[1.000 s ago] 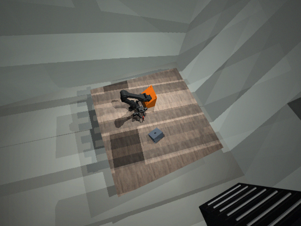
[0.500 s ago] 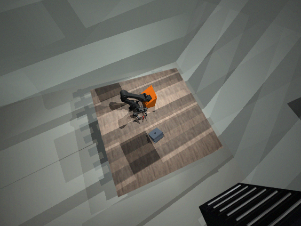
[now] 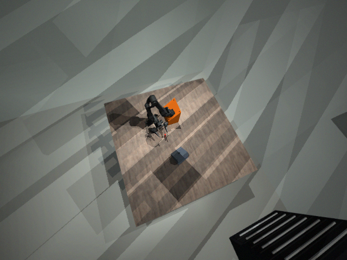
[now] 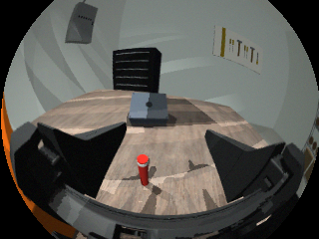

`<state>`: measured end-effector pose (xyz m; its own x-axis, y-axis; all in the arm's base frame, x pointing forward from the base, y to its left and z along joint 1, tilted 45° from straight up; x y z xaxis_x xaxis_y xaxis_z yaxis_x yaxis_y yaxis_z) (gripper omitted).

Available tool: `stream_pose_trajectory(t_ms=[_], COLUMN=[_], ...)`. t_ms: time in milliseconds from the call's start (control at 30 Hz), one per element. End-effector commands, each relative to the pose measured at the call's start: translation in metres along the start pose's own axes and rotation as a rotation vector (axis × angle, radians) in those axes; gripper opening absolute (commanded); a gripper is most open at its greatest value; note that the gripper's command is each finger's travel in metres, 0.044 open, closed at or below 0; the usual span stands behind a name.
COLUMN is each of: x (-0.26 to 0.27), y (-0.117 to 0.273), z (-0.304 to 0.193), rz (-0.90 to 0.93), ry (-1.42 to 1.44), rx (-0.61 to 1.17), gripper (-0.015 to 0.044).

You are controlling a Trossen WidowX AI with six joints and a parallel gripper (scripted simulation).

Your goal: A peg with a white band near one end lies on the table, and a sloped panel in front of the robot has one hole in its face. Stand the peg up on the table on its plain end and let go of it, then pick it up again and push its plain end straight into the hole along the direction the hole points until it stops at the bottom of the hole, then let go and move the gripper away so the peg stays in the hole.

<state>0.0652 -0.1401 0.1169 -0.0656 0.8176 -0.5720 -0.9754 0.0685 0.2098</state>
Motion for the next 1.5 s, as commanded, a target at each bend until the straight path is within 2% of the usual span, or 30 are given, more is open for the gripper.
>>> stream_pose_trajectory(t_ms=[0,433,733,1233,1467], x=[0.001,0.040,0.041,0.042,0.043], y=[0.004,0.013,0.013,0.002,-0.004], z=[0.025,0.096,0.097,0.091,0.085], rz=[0.003,0.000,0.035,0.305,0.406], ry=[0.000,0.000,-0.046,-0.363,-0.464], rx=[0.004,0.001,0.025,0.257,0.446], gripper=[0.0440,0.0440,0.0440,0.0440,0.0440])
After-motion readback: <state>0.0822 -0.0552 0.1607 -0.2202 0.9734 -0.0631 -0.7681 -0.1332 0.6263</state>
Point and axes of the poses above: the point midway between the two fingers, 35 mm back from their tips, its own y axis back along the fingers, its own x axis across the jaws, z = x × y, the point moved 8 cm from there along y, back along the fingers, and after that the axes turned 10 degrees about -y, right-handed, at the moved point
